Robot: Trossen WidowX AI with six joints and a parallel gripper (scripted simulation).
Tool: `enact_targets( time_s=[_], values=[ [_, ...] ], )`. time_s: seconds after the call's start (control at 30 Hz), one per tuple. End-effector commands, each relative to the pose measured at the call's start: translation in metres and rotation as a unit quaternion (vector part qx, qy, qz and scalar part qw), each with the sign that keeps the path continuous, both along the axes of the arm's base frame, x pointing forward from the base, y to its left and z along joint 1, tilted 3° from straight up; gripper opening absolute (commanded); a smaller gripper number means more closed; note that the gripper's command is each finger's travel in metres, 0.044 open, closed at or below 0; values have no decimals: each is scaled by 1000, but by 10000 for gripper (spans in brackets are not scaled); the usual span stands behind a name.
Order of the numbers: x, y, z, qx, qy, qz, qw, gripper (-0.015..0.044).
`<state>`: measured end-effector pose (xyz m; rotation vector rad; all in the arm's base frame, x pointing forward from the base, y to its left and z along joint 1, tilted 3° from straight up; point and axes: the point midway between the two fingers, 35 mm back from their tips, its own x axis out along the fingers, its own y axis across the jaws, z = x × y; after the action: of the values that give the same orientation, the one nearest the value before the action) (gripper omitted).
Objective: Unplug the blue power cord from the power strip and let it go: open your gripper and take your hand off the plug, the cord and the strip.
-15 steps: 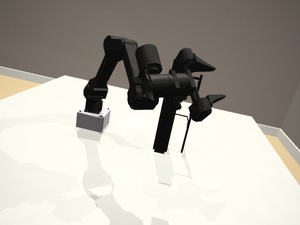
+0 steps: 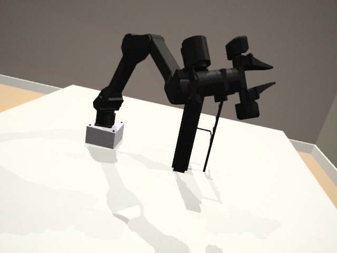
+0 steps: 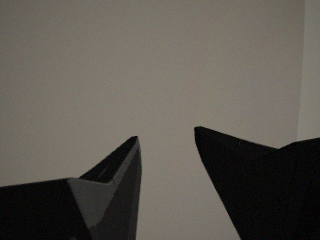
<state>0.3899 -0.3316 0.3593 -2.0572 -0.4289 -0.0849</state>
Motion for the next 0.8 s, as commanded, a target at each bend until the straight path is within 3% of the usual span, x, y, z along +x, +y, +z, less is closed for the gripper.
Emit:
enact_targets(
  time_s=[0.0,0.47,0.77],
  values=[
    [30,27,16,98,19,7,995,160],
    [101,163,13,422,192,-35,885,160],
    [109,256,-45,478,340,-78,806,160]
  ],
)
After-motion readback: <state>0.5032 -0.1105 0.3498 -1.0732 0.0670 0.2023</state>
